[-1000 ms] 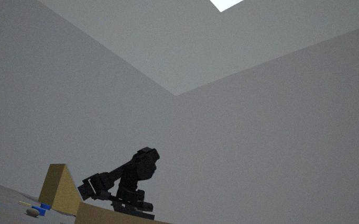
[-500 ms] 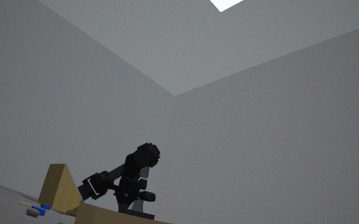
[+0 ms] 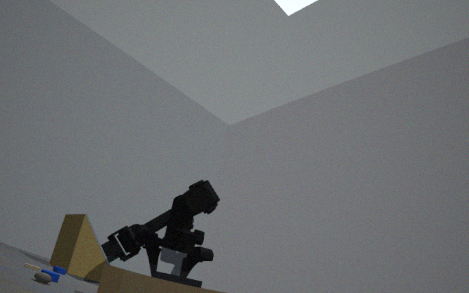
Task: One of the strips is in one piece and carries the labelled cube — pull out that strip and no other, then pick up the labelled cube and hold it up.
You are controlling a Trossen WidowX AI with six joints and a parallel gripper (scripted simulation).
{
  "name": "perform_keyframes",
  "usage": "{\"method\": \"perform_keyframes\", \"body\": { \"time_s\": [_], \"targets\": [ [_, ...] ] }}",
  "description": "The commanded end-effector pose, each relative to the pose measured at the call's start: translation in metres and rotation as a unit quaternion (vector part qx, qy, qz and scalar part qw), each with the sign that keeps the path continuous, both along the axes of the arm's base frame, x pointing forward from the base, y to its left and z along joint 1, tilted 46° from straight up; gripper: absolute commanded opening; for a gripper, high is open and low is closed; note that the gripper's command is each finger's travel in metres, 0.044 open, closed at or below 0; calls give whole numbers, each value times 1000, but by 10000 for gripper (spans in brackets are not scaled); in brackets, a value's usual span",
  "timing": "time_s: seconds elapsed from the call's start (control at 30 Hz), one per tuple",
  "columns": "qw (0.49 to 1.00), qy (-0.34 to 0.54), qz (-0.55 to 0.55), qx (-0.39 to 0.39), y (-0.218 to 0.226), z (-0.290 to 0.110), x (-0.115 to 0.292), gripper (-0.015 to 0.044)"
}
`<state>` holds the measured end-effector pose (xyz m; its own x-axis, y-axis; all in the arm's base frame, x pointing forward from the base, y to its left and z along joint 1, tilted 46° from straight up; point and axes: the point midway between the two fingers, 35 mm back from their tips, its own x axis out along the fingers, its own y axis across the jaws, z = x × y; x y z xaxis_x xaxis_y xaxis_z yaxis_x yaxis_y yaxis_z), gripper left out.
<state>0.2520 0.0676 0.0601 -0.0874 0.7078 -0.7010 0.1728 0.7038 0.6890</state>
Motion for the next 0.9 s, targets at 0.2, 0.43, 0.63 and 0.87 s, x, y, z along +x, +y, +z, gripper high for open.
{"method": "perform_keyframes", "body": {
  "time_s": [0.2, 0.43, 0.63, 0.87],
  "targets": [
    [1000, 1, 3, 0, -5, -3, 36, 440],
    [1000, 0, 3, 0, -8, -5, 60, 440],
    [1000, 0, 3, 0, -11, -6, 80, 440],
    [1000, -1, 3, 0, -15, -8, 104, 440]
  ]
}}
